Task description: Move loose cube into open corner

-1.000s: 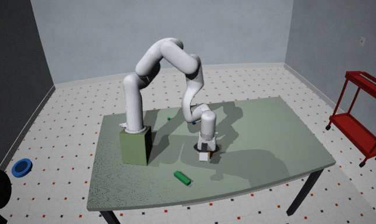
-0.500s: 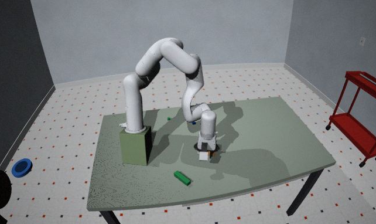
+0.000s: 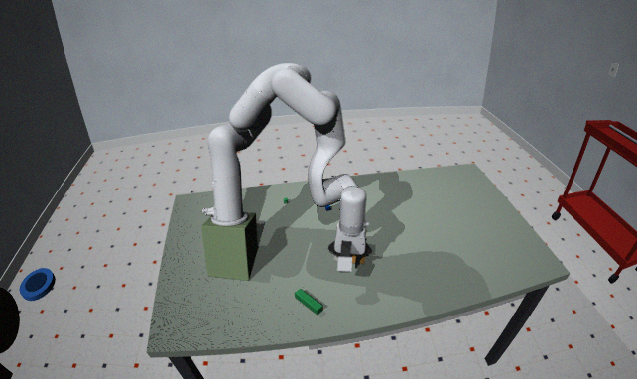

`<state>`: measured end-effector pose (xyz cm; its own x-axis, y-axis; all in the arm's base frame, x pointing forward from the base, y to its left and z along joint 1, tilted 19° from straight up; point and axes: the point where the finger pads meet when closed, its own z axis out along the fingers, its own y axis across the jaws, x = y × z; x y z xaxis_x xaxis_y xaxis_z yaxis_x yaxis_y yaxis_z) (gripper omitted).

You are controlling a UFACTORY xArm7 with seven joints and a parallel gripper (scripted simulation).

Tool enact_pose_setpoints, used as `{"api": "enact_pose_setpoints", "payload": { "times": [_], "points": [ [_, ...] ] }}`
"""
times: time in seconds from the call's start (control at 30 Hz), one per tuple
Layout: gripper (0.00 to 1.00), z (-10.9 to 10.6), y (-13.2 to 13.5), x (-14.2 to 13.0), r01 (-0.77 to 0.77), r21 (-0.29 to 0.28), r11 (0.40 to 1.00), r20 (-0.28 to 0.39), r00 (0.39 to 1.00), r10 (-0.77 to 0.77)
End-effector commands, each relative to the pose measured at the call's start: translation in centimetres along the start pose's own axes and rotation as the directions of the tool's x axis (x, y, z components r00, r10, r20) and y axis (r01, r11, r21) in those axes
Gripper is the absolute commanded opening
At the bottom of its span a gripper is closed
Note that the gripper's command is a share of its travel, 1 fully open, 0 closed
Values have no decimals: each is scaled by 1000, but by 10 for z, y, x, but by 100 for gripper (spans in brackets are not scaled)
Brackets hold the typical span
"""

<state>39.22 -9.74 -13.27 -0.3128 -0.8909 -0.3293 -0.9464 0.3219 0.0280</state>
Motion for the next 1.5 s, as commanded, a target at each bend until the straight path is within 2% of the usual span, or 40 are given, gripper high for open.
{"api": "enact_pose_setpoints", "payload": {
  "times": [0.0,1.47],
  "points": [
    [50,-1,-2,1,0,4,1000,-1,1000,0],
    [50,-1,-2,-3,0,4,1000,-1,1000,0]
  ]
}}
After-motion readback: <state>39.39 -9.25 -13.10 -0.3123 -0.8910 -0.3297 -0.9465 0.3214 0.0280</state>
